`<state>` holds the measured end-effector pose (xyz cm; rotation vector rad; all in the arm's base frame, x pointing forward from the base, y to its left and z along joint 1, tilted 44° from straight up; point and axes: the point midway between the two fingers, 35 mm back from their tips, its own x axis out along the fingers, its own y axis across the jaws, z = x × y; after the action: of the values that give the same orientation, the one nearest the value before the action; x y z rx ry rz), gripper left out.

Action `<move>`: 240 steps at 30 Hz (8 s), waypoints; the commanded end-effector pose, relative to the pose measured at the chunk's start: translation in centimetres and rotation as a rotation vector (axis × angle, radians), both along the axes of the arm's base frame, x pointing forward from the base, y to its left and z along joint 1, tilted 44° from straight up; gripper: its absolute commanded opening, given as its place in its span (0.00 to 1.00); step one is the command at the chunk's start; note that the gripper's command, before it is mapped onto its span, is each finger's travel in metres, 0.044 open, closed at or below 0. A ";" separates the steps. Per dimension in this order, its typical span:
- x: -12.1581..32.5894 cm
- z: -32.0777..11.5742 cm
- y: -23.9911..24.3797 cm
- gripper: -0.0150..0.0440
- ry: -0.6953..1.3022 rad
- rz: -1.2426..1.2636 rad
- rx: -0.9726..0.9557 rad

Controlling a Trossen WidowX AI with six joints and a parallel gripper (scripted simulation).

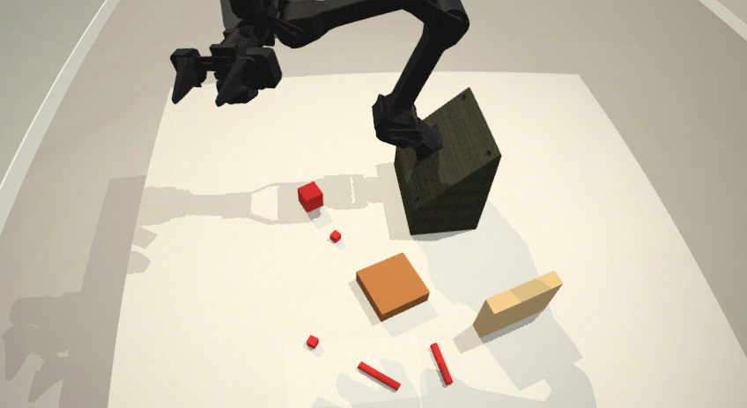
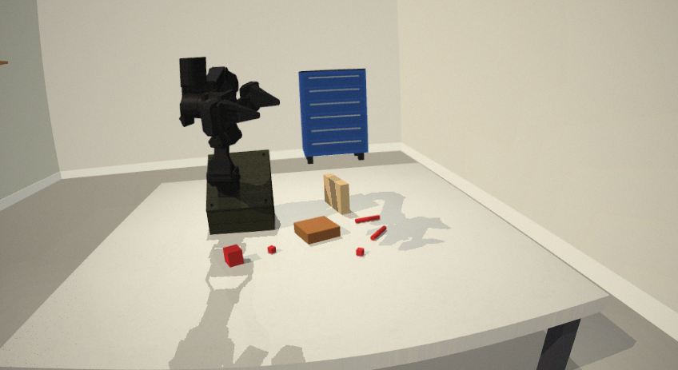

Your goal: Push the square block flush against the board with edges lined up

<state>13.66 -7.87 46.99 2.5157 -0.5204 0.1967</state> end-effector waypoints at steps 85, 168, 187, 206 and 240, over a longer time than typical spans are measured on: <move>27.2 -21.1 -6.5 0.25 -0.236 -0.398 2.549; 24.0 -55.4 17.4 0.25 -1.173 -1.227 1.881; 21.2 -55.1 16.7 0.25 -1.172 -1.228 1.879; 21.0 -55.0 16.7 0.25 -1.172 -1.228 1.879; 23.9 -51.9 20.9 0.25 -1.172 -1.229 1.882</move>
<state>37.52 12.85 -5.26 2.0989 -3.8741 0.9703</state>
